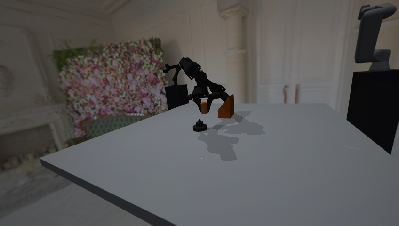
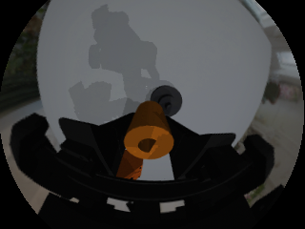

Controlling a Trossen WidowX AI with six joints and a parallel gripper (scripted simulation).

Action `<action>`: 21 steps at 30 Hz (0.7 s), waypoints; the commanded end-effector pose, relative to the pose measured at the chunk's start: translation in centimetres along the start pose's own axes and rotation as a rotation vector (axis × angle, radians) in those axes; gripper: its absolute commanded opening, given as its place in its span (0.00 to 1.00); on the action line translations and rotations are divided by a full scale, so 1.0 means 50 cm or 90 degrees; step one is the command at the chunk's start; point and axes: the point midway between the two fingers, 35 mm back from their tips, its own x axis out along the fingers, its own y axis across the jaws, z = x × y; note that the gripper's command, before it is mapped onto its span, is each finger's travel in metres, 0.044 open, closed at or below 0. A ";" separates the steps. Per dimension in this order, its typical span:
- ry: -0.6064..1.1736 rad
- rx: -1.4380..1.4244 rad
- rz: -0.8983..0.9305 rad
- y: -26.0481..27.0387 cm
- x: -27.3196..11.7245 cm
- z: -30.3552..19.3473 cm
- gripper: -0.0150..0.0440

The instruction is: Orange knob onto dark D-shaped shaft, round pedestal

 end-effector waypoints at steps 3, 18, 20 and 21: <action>-0.002 0.000 -0.006 -0.034 0.009 0.001 0.25; 0.001 0.001 -0.014 -0.080 0.046 -0.002 0.25; 0.001 0.001 -0.014 -0.080 0.060 -0.003 0.25; 0.001 0.001 -0.014 -0.081 0.066 -0.003 0.25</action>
